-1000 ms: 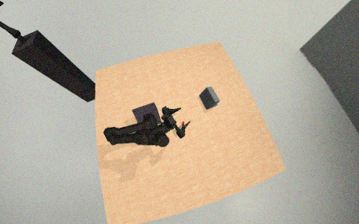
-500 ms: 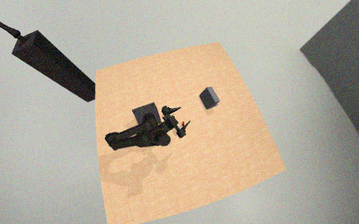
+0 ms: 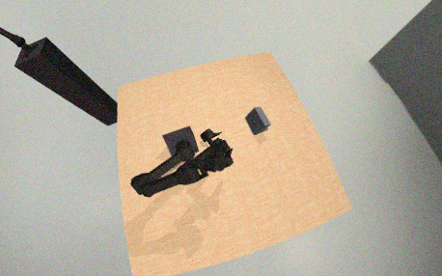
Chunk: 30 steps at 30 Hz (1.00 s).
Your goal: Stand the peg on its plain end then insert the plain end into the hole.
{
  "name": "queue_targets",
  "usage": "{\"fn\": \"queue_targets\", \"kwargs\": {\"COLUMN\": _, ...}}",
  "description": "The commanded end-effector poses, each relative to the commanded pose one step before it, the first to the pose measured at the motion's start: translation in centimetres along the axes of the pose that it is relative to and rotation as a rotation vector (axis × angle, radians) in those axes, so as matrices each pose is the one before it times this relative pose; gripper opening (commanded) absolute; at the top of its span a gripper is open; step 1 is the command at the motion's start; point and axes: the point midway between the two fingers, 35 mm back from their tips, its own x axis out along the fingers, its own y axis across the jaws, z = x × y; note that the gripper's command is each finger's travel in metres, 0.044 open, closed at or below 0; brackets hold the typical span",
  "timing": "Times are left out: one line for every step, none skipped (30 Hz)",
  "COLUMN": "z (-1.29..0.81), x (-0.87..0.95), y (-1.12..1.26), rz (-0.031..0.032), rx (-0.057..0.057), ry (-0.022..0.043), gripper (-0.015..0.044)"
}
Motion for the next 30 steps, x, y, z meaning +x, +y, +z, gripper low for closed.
{"fn": "queue_targets", "kwargs": {"z": -0.416, "x": 0.501, "y": -0.155, "rz": 0.00731, "rx": 0.0313, "ry": 0.13280, "gripper": 0.0440}}
{"fn": "queue_targets", "kwargs": {"z": -0.119, "x": 0.166, "y": 0.002, "rz": 0.00164, "rx": 0.0036, "ry": 0.03186, "gripper": 0.0440}}
{"fn": "queue_targets", "kwargs": {"z": -0.110, "x": 0.164, "y": 0.000, "rz": 0.00097, "rx": 0.0030, "ry": 0.03177, "gripper": 0.0440}}
{"fn": "queue_targets", "kwargs": {"z": -0.116, "x": 0.152, "y": -0.014, "rz": -0.00058, "rx": 0.0038, "ry": 0.03156, "gripper": 0.0440}}
{"fn": "queue_targets", "kwargs": {"z": -0.129, "x": 0.134, "y": -0.034, "rz": -0.00254, "rx": 0.0051, "ry": 0.03124, "gripper": 0.0440}}
{"fn": "queue_targets", "kwargs": {"z": -0.137, "x": 0.136, "y": -0.027, "rz": -0.00421, "rx": 0.0067, "ry": 0.03178, "gripper": 0.0440}}
{"fn": "queue_targets", "kwargs": {"z": -0.128, "x": 0.133, "y": -0.032, "rz": -0.00521, "rx": 0.0062, "ry": 0.03185, "gripper": 0.0440}}
{"fn": "queue_targets", "kwargs": {"z": -0.118, "x": 0.129, "y": -0.035, "rz": -0.00616, "rx": 0.0056, "ry": 0.03149, "gripper": 0.0440}}
{"fn": "queue_targets", "kwargs": {"z": -0.108, "x": 0.124, "y": -0.039, "rz": -0.00711, "rx": 0.0049, "ry": 0.03110, "gripper": 0.0440}}
{"fn": "queue_targets", "kwargs": {"z": -0.097, "x": 0.119, "y": -0.042, "rz": -0.00805, "rx": 0.0043, "ry": 0.03068, "gripper": 0.0440}}
{"fn": "queue_targets", "kwargs": {"z": -0.086, "x": 0.114, "y": -0.045, "rz": -0.00898, "rx": 0.0037, "ry": 0.03022, "gripper": 0.0440}}
{"fn": "queue_targets", "kwargs": {"z": -0.075, "x": 0.108, "y": -0.047, "rz": -0.00989, "rx": 0.0032, "ry": 0.02973, "gripper": 0.0440}}
{"fn": "queue_targets", "kwargs": {"z": -0.063, "x": 0.102, "y": -0.050, "rz": -0.01080, "rx": 0.0026, "ry": 0.02920, "gripper": 0.0440}}
{"fn": "queue_targets", "kwargs": {"z": -0.052, "x": 0.097, "y": -0.052, "rz": -0.01169, "rx": 0.0020, "ry": 0.02864, "gripper": 0.0440}}
{"fn": "queue_targets", "kwargs": {"z": -0.040, "x": 0.090, "y": -0.054, "rz": -0.01256, "rx": 0.0015, "ry": 0.02805, "gripper": 0.0440}}
{"fn": "queue_targets", "kwargs": {"z": -0.033, "x": 0.086, "y": -0.073, "rz": -0.01421, "rx": 0.0007, "ry": 0.02955, "gripper": 0.0440}}
{"fn": "queue_targets", "kwargs": {"z": -0.021, "x": 0.079, "y": -0.081, "rz": -0.01527, "rx": 0.0000, "ry": 0.02938, "gripper": 0.0440}}
{"fn": "queue_targets", "kwargs": {"z": -0.008, "x": 0.072, "y": -0.084, "rz": -0.01615, "rx": -0.0006, "ry": 0.02873, "gripper": 0.0440}}
{"fn": "queue_targets", "kwargs": {"z": 0.002, "x": 0.063, "y": -0.102, "rz": -0.01697, "rx": -0.0015, "ry": 0.02869, "gripper": 0.0440}}
{"fn": "queue_targets", "kwargs": {"z": 0.015, "x": 0.056, "y": -0.105, "rz": -0.01775, "rx": -0.0021, "ry": 0.02803, "gripper": 0.0440}}
{"fn": "queue_targets", "kwargs": {"z": 0.029, "x": 0.048, "y": -0.110, "rz": -0.01849, "rx": -0.0027, "ry": 0.02742, "gripper": 0.0440}}
{"fn": "queue_targets", "kwargs": {"z": 0.043, "x": 0.041, "y": -0.113, "rz": -0.01920, "rx": -0.0033, "ry": 0.02675, "gripper": 0.0440}}
{"fn": "queue_targets", "kwargs": {"z": 0.057, "x": 0.033, "y": -0.114, "rz": -0.01990, "rx": -0.0038, "ry": 0.02596, "gripper": 0.0440}}
{"fn": "queue_targets", "kwargs": {"z": 0.071, "x": 0.026, "y": -0.118, "rz": -0.02053, "rx": -0.0044, "ry": 0.02535, "gripper": 0.0440}}
{"fn": "queue_targets", "kwargs": {"z": 0.084, "x": 0.019, "y": -0.125, "rz": -0.02109, "rx": -0.0050, "ry": 0.02481, "gripper": 0.0440}}
{"fn": "queue_targets", "kwargs": {"z": 0.099, "x": 0.011, "y": -0.126, "rz": -0.02176, "rx": -0.0055, "ry": 0.02412, "gripper": 0.0440}}
{"fn": "queue_targets", "kwargs": {"z": 0.114, "x": 0.004, "y": -0.126, "rz": -0.02244, "rx": -0.0060, "ry": 0.02337, "gripper": 0.0440}}
{"fn": "queue_targets", "kwargs": {"z": 0.130, "x": -0.004, "y": -0.125, "rz": -0.02299, "rx": -0.0064, "ry": 0.02248, "gripper": 0.0440}}
{"fn": "queue_targets", "kwargs": {"z": 0.145, "x": -0.012, "y": -0.123, "rz": -0.02344, "rx": -0.0068, "ry": 0.02151, "gripper": 0.0440}}
{"fn": "queue_targets", "kwargs": {"z": 0.127, "x": -0.016, "y": -0.098, "rz": -0.01909, "rx": -0.0058, "ry": 0.01654, "gripper": 0.0440}}
